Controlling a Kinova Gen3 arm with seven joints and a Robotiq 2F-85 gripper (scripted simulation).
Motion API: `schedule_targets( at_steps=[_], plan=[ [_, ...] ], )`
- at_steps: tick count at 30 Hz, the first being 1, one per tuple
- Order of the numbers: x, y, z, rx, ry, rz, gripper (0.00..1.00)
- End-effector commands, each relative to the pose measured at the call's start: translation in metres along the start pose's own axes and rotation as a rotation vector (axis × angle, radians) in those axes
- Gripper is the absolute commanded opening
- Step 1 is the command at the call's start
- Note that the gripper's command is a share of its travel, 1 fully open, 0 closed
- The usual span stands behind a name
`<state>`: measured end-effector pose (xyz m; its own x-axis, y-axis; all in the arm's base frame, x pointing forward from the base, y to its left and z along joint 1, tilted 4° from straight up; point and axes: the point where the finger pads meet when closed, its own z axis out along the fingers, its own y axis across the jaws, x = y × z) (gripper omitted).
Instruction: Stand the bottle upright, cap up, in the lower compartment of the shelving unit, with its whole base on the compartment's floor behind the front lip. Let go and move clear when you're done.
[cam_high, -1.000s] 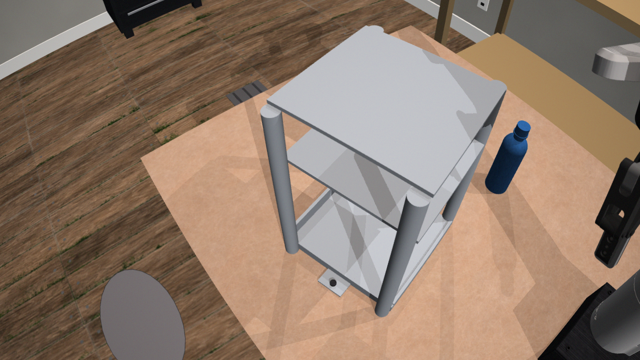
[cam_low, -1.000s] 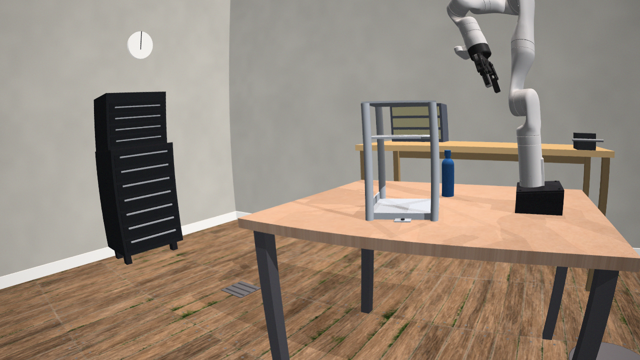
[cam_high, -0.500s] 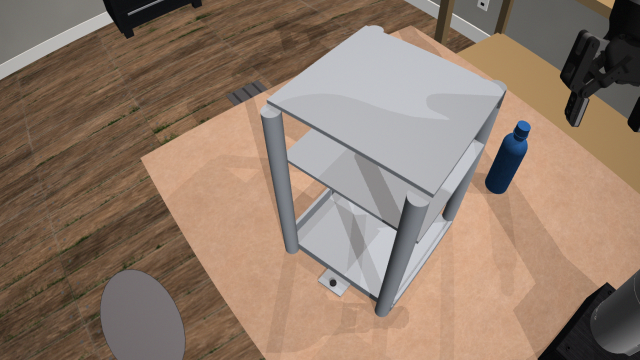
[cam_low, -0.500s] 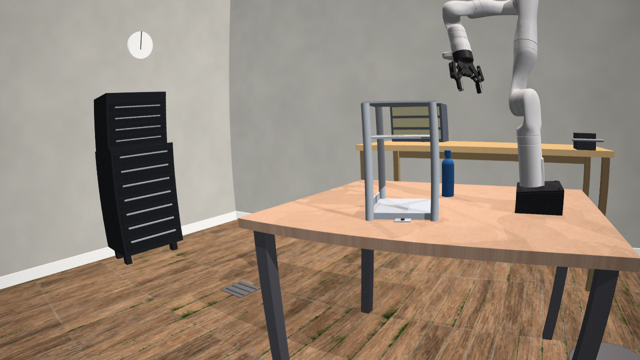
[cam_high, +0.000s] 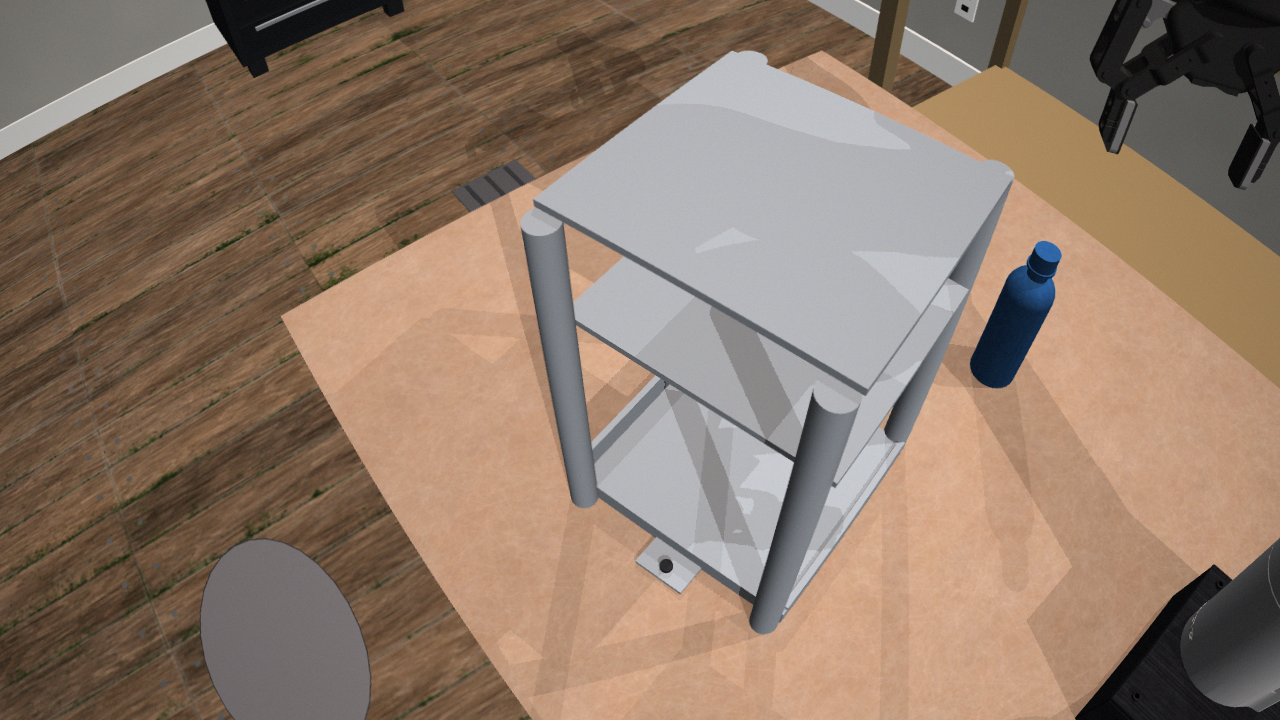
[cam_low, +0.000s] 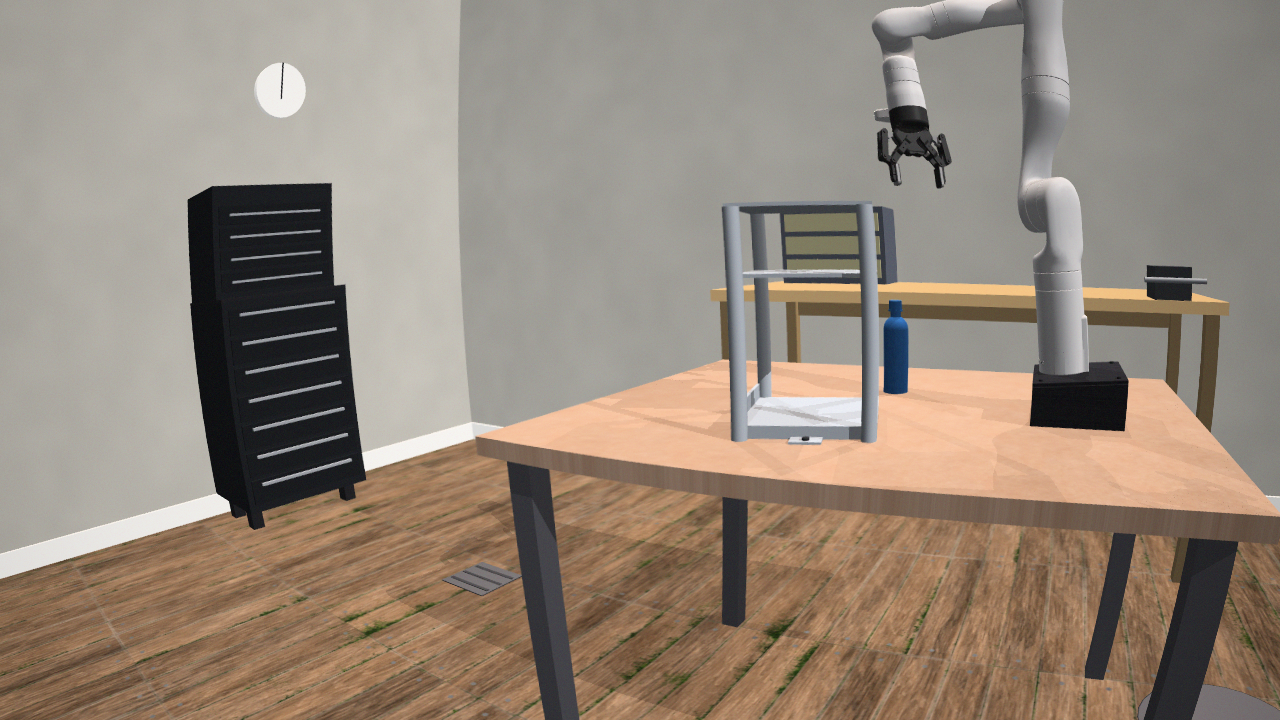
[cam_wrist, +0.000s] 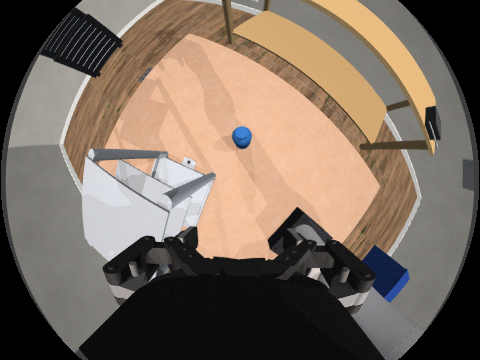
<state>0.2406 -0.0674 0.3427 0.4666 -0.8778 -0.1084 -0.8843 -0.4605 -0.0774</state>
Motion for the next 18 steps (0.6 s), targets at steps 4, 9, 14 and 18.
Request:
schedule_targets(
  at_steps=[4,9,14,18],
  plan=[
    [0.006,-0.003,0.000,0.000,0.013,0.009,1.00],
    [0.023,-0.004,-0.003,0.005,0.029,0.060,1.00],
    [0.023,-0.004,-0.003,0.005,0.029,0.060,1.00],
    [0.040,-0.004,-0.005,0.008,0.045,0.108,1.00]
  ],
)
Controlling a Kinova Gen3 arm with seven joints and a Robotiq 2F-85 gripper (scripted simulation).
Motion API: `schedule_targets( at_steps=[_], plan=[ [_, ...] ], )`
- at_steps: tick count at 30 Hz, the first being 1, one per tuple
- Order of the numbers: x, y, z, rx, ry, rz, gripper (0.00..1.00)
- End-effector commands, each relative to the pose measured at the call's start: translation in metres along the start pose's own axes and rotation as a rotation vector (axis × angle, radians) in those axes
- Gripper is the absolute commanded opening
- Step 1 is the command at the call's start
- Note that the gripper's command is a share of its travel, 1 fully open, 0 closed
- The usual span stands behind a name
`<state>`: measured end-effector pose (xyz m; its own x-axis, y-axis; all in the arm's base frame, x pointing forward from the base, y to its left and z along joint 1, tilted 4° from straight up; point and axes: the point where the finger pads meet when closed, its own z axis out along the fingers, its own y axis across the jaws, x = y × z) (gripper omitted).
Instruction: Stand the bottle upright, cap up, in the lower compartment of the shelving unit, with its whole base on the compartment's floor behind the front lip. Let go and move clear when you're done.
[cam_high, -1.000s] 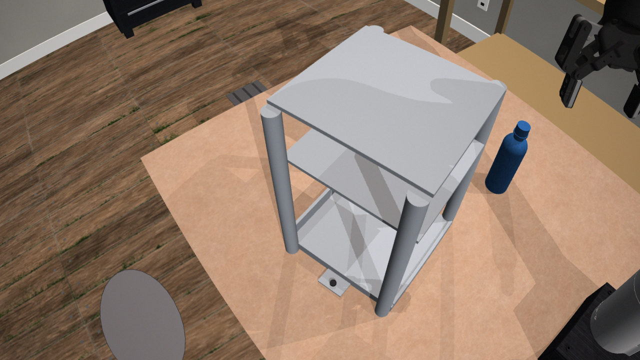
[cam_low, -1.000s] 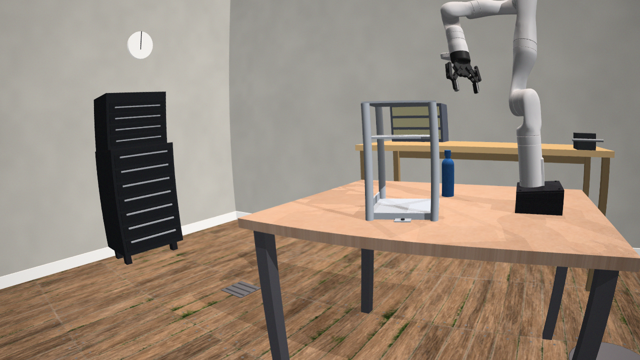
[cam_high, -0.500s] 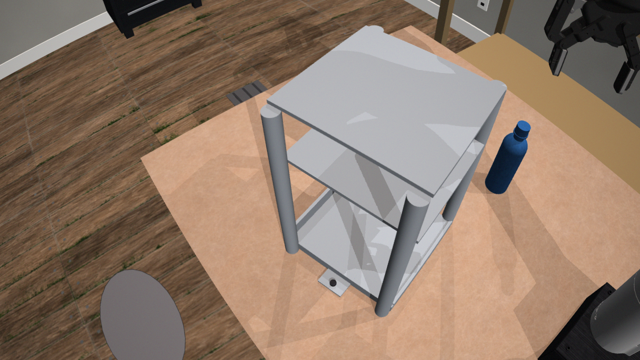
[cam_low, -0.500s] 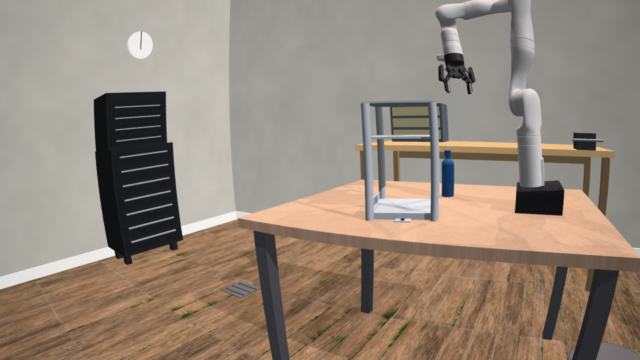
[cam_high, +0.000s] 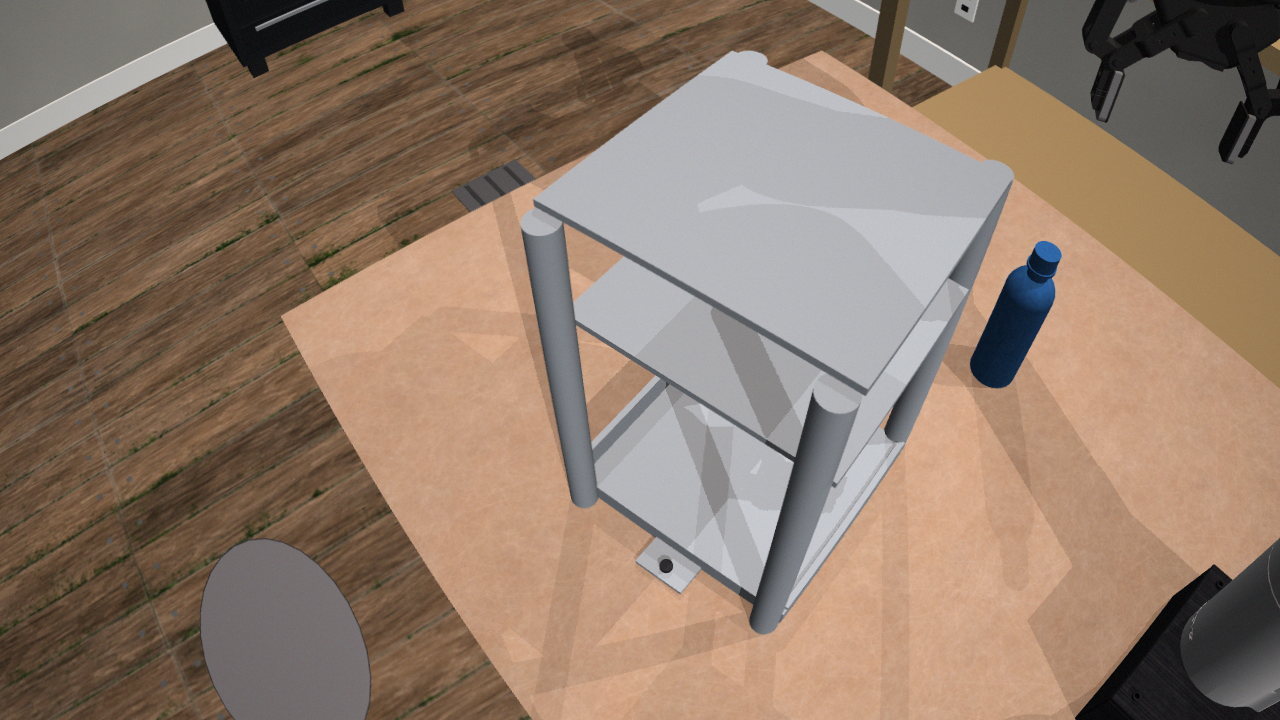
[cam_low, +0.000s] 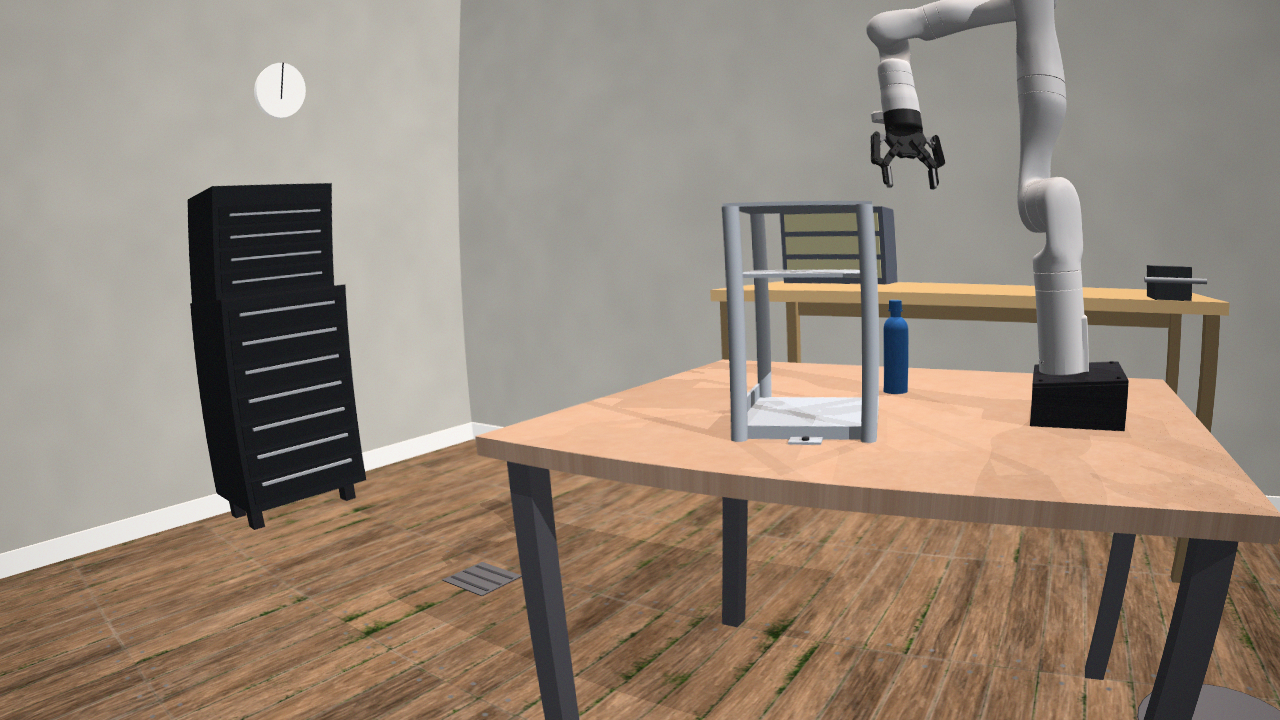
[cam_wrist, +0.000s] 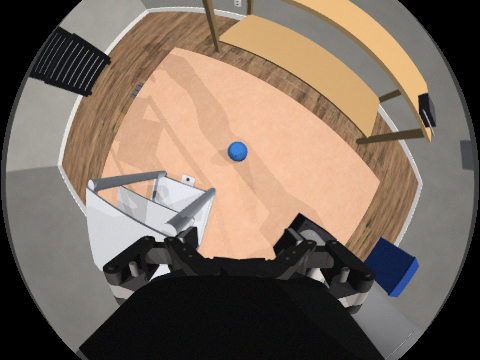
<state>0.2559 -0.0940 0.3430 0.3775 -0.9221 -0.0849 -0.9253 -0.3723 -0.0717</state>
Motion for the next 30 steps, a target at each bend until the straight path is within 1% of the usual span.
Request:
schedule_targets(
  at_steps=[1,6,7,16,17,29,30],
  plan=[
    [0.009,-0.004,-0.001,0.005,0.014,0.011,1.00],
    [0.009,-0.004,-0.001,0.005,0.014,0.011,1.00],
    [0.024,-0.006,-0.002,0.008,0.028,0.055,1.00],
    [0.024,-0.006,-0.002,0.008,0.028,0.055,1.00],
    [0.037,-0.009,-0.004,0.012,0.040,0.096,1.00],
    [0.037,-0.009,-0.004,0.011,0.040,0.096,1.00],
    [0.050,-0.010,-0.005,0.015,0.053,0.133,1.00]
  ],
)
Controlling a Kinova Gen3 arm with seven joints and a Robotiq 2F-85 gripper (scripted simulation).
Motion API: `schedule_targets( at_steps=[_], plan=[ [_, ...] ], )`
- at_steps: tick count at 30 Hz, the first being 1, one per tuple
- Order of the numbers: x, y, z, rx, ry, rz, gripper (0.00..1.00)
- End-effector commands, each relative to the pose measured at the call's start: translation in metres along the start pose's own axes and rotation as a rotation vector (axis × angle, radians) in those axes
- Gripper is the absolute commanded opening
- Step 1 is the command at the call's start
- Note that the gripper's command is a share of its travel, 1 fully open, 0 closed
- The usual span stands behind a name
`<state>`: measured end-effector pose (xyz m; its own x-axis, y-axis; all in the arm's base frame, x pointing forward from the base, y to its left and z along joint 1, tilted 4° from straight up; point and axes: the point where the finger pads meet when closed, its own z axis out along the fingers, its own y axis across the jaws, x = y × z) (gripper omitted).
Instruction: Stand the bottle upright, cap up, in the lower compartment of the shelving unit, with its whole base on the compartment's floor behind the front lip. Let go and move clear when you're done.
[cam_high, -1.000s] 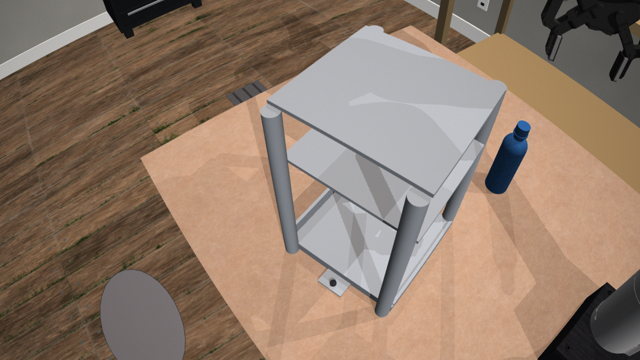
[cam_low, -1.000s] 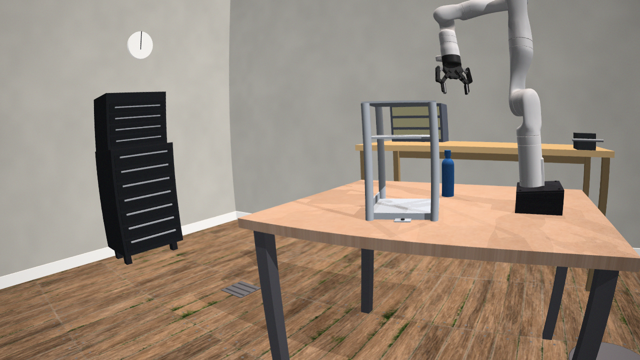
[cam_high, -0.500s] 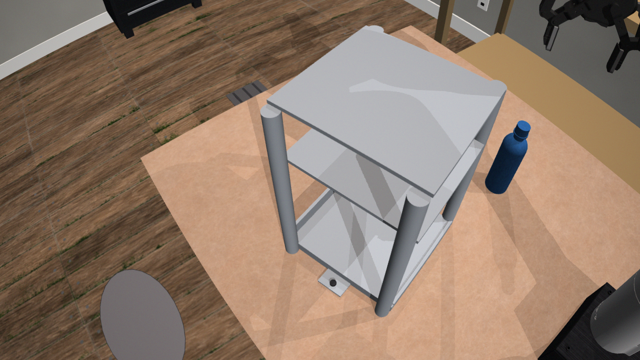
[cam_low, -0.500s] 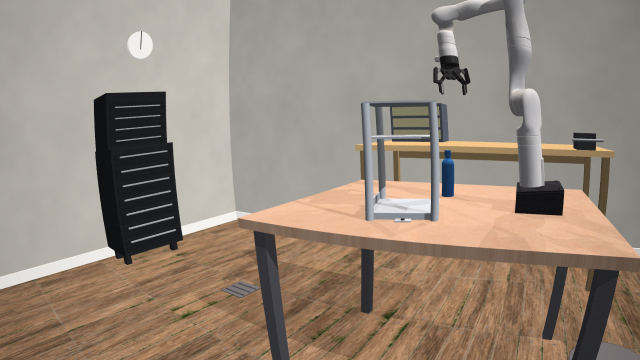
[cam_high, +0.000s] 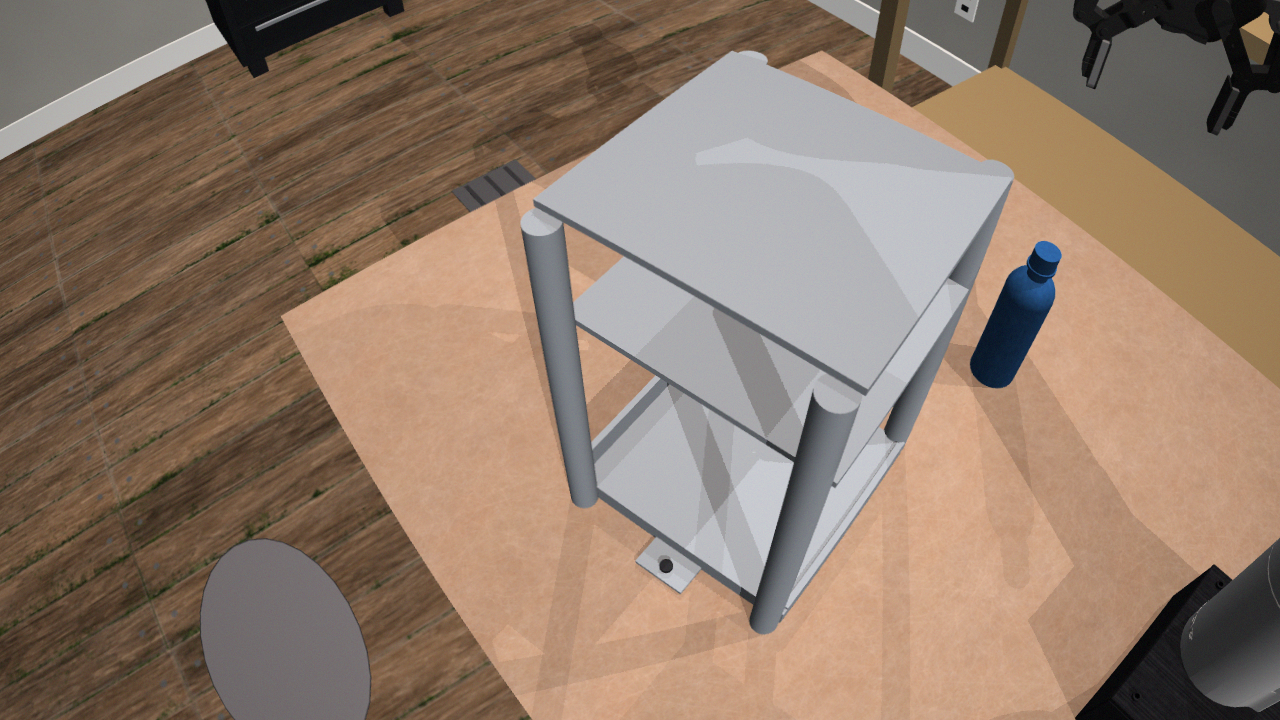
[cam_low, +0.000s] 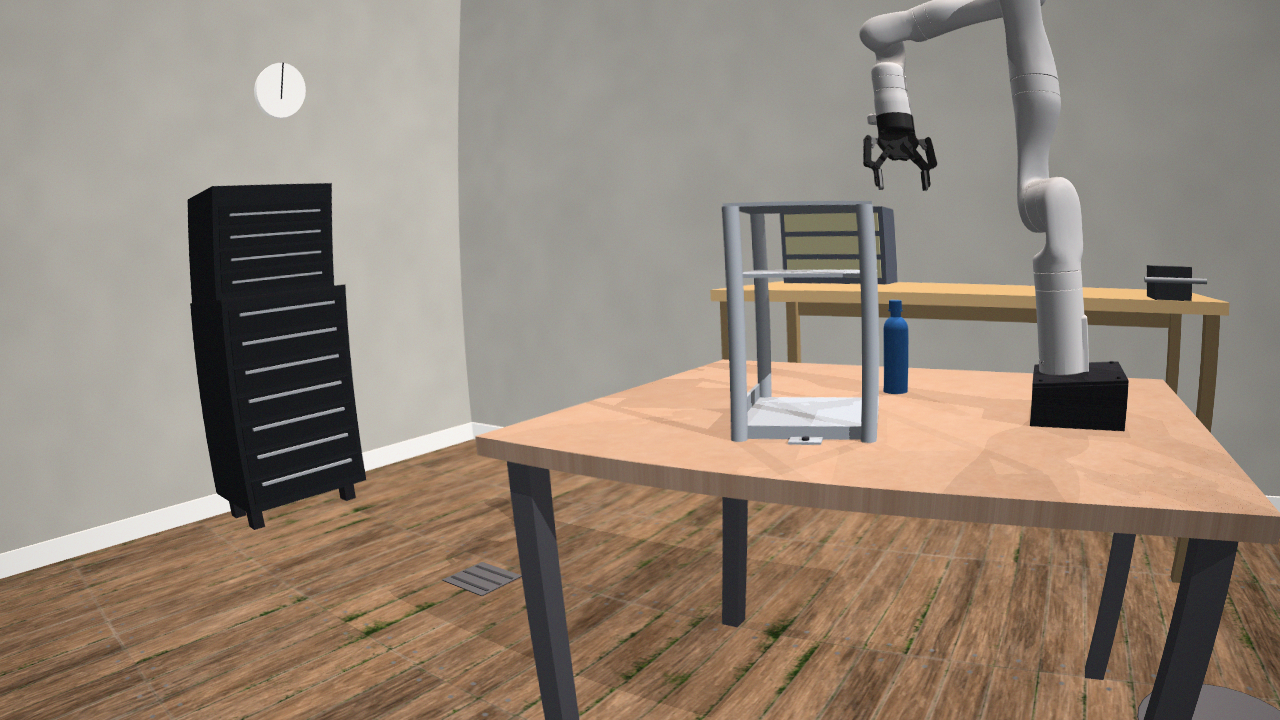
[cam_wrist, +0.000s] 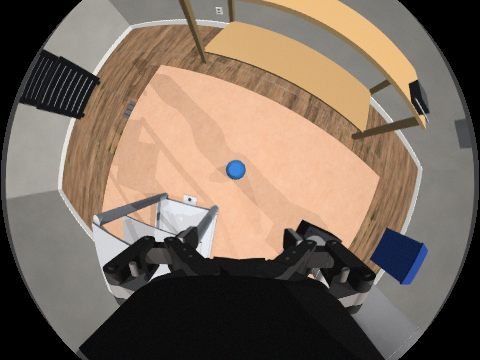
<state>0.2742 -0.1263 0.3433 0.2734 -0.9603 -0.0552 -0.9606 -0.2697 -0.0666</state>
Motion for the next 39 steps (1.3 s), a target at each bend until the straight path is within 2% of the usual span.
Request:
schedule_targets(
  at_steps=[1,9,10,19,20,29,30,39],
  plan=[
    [0.012,-0.007,-0.002,0.013,0.015,0.025,1.00],
    [0.012,-0.006,-0.002,0.011,0.014,0.025,1.00],
    [0.023,-0.009,-0.002,0.015,0.027,0.057,1.00],
    [0.023,-0.008,-0.002,0.012,0.024,0.057,1.00],
    [0.032,-0.012,-0.003,0.017,0.034,0.084,1.00],
    [0.031,-0.011,-0.003,0.015,0.032,0.084,1.00],
    [0.039,-0.014,-0.004,0.019,0.040,0.107,1.00],
    [0.039,-0.012,-0.004,0.015,0.041,0.114,1.00]
  ],
)
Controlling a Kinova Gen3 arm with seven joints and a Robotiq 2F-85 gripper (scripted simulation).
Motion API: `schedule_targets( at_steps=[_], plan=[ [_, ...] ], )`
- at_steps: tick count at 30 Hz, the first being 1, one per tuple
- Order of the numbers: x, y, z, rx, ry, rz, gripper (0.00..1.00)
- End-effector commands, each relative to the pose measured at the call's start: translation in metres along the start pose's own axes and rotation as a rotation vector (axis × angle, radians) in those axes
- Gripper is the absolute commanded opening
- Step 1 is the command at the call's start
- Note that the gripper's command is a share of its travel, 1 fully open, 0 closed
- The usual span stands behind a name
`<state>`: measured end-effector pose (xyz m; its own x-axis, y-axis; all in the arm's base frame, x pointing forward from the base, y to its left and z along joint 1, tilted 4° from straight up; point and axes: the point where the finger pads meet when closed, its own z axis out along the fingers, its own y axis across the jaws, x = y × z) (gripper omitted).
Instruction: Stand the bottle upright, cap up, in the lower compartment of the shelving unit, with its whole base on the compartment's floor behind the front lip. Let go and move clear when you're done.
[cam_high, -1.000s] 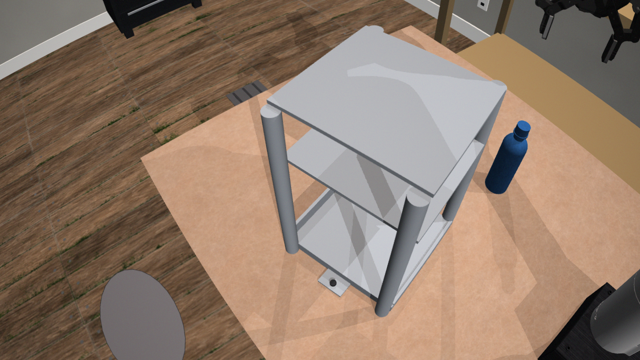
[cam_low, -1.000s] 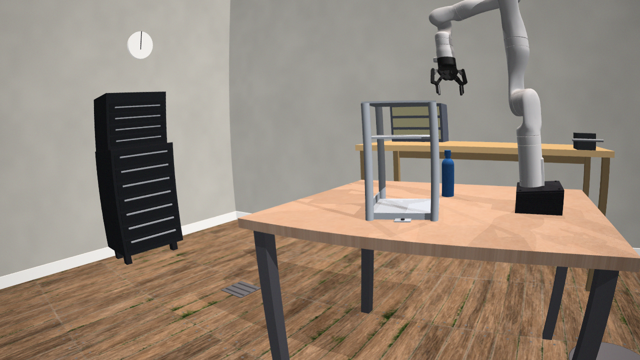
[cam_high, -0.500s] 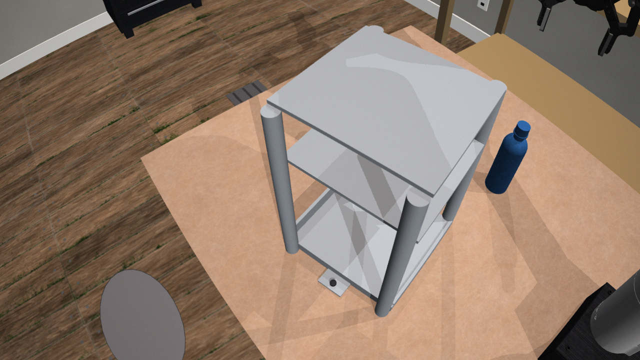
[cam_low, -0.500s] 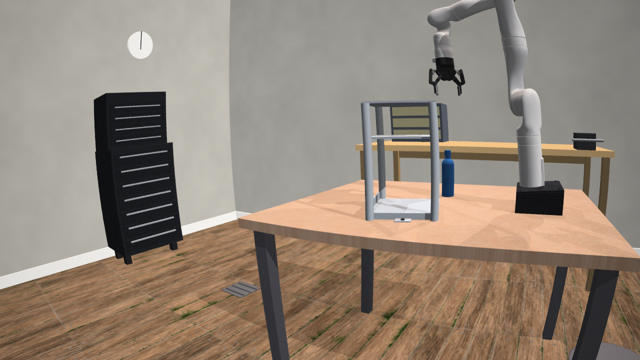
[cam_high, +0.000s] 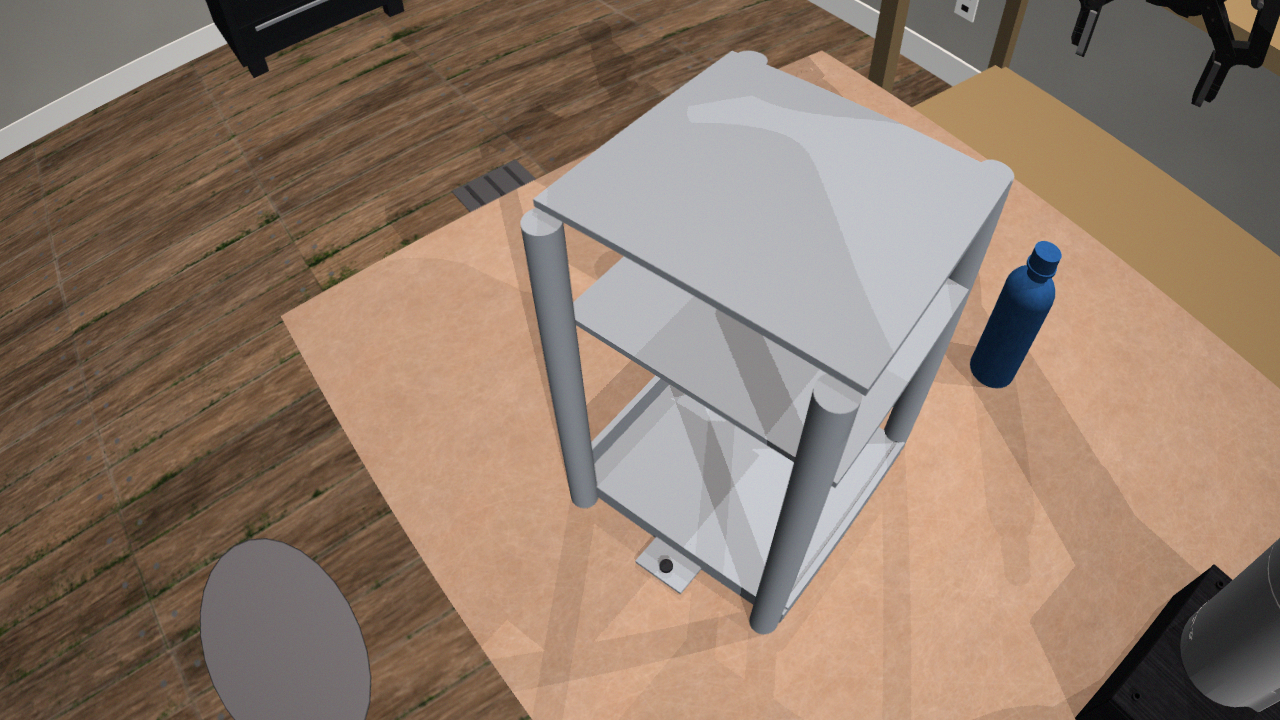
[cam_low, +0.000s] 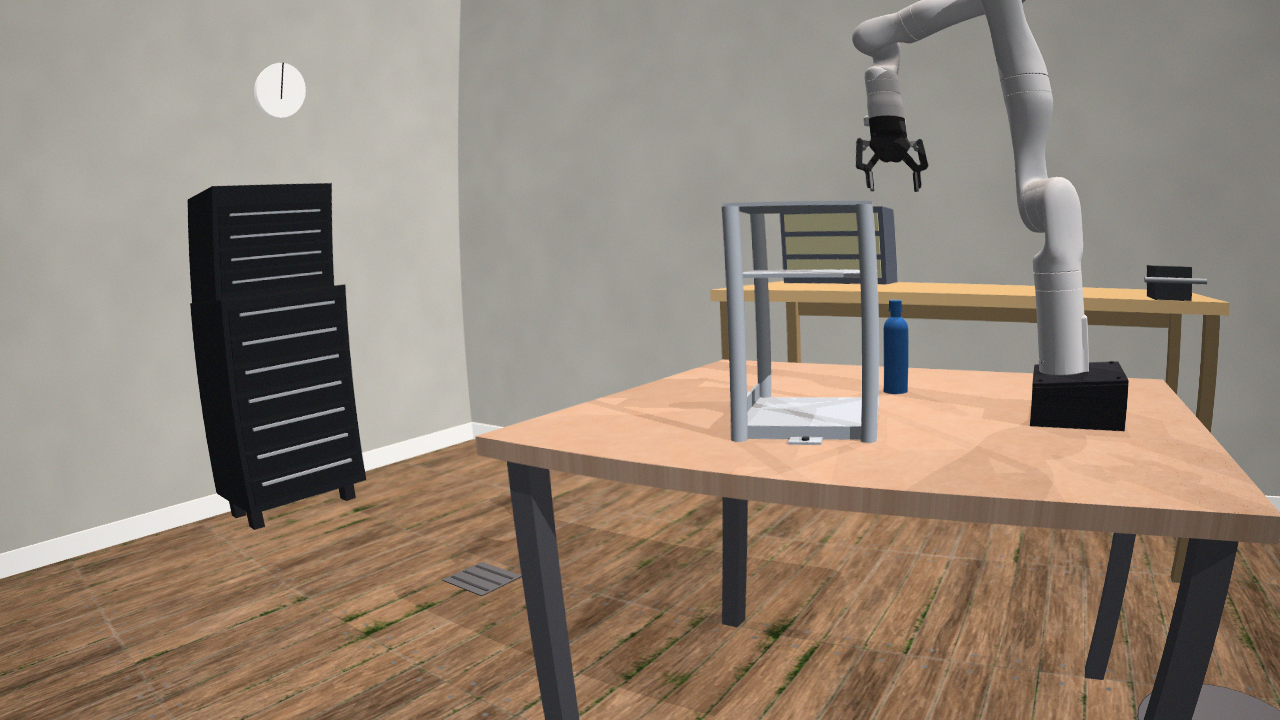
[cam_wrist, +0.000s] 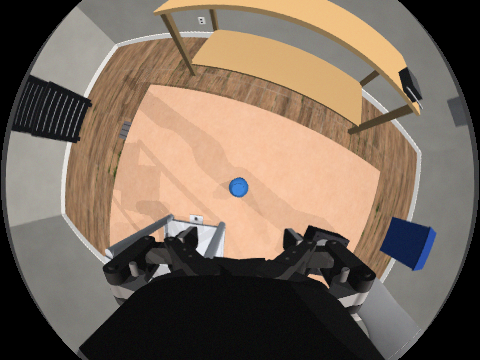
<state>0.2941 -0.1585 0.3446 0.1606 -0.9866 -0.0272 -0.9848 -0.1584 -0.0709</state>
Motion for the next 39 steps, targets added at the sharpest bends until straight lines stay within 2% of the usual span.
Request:
schedule_targets(
  at_steps=[1,6,11,39],
  plan=[
    [0.008,-0.006,-0.001,0.012,0.010,0.016,1.00],
    [0.011,-0.003,-0.001,0.004,0.018,0.026,1.00],
    [0.014,-0.008,-0.001,0.014,0.015,0.040,1.00],
    [0.029,-0.009,-0.003,0.014,0.037,0.079,1.00]
  ],
)
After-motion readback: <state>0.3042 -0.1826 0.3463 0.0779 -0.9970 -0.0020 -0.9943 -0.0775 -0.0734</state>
